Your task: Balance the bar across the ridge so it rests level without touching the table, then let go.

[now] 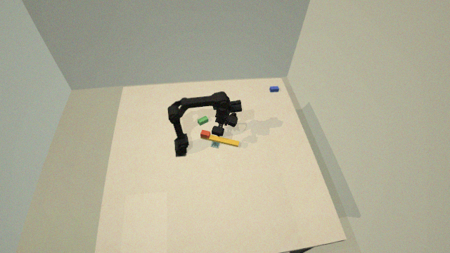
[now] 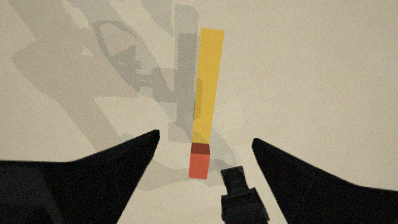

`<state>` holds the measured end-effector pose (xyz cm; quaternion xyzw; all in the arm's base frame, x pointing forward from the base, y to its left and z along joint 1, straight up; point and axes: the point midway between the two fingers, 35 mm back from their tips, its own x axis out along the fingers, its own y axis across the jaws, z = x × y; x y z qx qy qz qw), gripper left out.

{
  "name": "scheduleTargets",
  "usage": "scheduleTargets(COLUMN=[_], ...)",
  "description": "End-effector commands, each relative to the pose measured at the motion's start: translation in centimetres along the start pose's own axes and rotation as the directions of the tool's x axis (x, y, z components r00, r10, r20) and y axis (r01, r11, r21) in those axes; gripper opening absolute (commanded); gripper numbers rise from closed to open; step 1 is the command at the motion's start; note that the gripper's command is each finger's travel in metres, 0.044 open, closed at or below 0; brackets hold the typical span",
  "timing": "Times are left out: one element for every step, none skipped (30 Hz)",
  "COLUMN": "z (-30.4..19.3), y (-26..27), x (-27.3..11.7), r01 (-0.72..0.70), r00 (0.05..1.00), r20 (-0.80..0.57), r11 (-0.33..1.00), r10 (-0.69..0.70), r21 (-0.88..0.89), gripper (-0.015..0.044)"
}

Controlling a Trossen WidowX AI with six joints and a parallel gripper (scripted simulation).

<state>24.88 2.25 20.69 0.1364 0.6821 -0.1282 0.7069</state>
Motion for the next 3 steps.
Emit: scheduleTargets(z=[-0.01, -0.01, -0.01], y=[0.01, 0.01, 0.01], x=[0.03, 0.03, 0.03], r01=[0.001, 0.001, 0.001], r00=[1.0, 1.0, 1.0], r20=[-0.004, -0.004, -0.004], r11=[1.0, 1.0, 1.0], r10=[-0.001, -0.001, -0.001], r21=[0.0, 0.0, 0.0], gripper=[0.044, 0.044, 0.044])
